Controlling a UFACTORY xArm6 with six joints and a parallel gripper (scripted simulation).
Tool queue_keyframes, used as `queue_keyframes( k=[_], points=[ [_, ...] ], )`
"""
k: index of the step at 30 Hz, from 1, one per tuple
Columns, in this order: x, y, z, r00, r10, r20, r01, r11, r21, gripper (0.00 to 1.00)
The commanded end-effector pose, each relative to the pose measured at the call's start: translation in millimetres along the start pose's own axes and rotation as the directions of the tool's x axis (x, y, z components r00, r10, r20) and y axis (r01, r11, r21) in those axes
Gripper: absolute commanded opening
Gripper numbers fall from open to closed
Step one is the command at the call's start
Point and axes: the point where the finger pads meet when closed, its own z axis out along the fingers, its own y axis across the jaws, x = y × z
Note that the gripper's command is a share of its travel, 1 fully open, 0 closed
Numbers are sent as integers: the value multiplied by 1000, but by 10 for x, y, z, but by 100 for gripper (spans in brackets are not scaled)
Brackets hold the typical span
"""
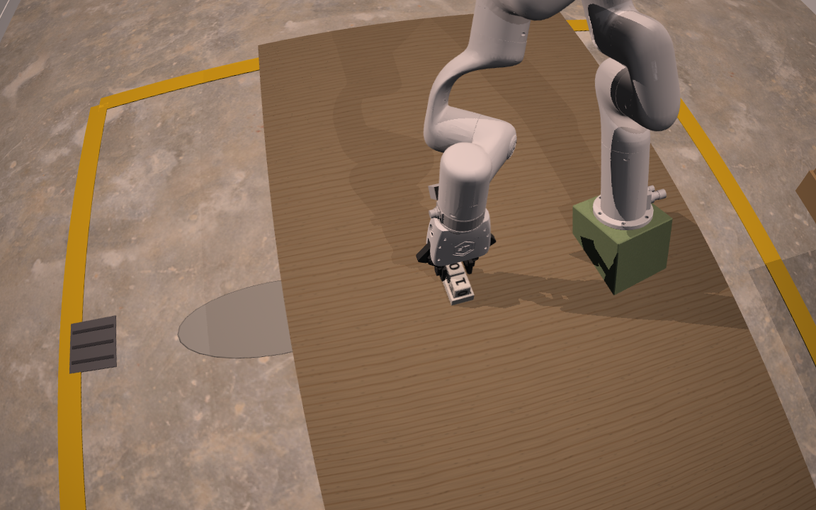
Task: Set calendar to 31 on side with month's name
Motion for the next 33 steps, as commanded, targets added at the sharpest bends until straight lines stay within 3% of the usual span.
queue_keyframes(
  k=[1, 5, 17, 25, 26, 33],
  points=[
    [-1, -14, -128, 1000, 1, 1, -1, 1000, 3, 47],
    [-1, -14, -211, 1000, 1, 1, -1, 1000, 3, 47],
    [0, -12, -809, 1000, 1, 1, -1, 1000, 3, 47],
    [0, -12, -876, 1000, 1, 1, -1, 1000, 3, 47],
    [0, -12, -876, 1000, 1, 1, -1, 1000, 3, 100],
    [0, -12, -876, 1000, 1, 1, -1, 1000, 3, 100]
  ],
)
